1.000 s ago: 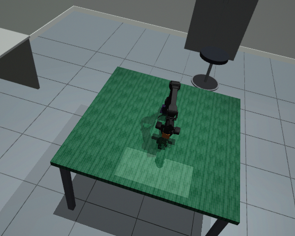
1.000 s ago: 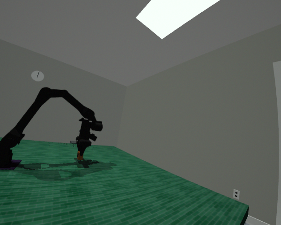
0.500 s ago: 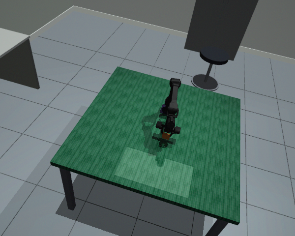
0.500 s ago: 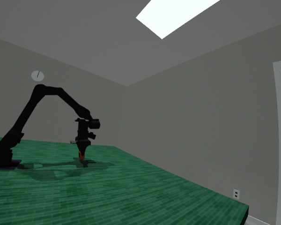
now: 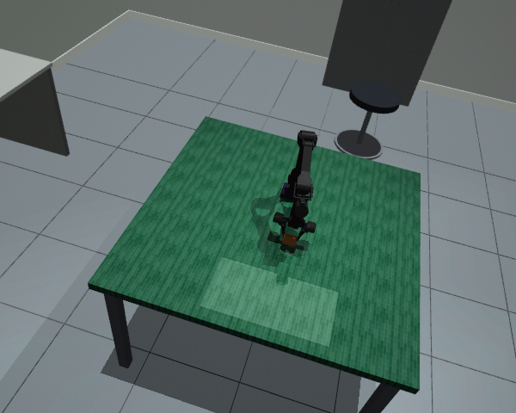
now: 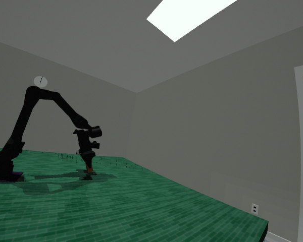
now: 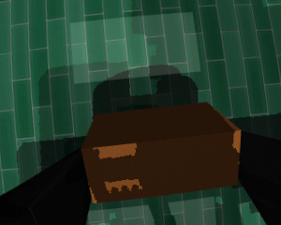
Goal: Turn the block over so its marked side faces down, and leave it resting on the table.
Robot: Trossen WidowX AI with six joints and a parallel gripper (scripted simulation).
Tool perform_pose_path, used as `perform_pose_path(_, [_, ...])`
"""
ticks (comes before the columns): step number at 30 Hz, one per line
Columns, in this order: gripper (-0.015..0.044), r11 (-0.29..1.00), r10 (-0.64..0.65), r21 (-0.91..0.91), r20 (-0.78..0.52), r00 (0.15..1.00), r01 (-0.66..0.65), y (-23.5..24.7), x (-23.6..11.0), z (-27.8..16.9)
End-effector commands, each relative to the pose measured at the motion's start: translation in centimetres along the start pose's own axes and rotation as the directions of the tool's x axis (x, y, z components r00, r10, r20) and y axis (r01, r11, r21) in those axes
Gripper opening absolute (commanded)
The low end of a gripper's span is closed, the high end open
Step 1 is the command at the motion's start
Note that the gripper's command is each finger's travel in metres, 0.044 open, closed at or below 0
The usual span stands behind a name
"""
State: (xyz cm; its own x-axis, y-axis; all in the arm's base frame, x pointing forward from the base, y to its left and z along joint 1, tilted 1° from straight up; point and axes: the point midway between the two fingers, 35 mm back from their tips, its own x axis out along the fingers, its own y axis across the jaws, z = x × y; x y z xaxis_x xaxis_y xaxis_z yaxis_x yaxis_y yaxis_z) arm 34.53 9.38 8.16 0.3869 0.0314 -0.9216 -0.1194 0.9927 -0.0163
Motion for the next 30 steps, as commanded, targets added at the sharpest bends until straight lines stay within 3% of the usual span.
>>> perform_pose_path(1, [0.0000,1.000,-0.002,0.004,0.070,0.998,0.002,0.0,-0.1,-0.2])
perform_pose_path(11, [0.0000,1.000,-0.001,0.011,0.216,0.976,-0.001,-0.1,-0.3,-0.7])
perform_pose_path(17, [0.0000,1.000,-0.001,0.011,0.228,0.974,-0.002,-0.1,-0.3,-0.7])
perform_pose_path(30, [0.0000,1.000,0.000,0.002,0.394,0.919,-0.001,0.3,2.9,-0.1])
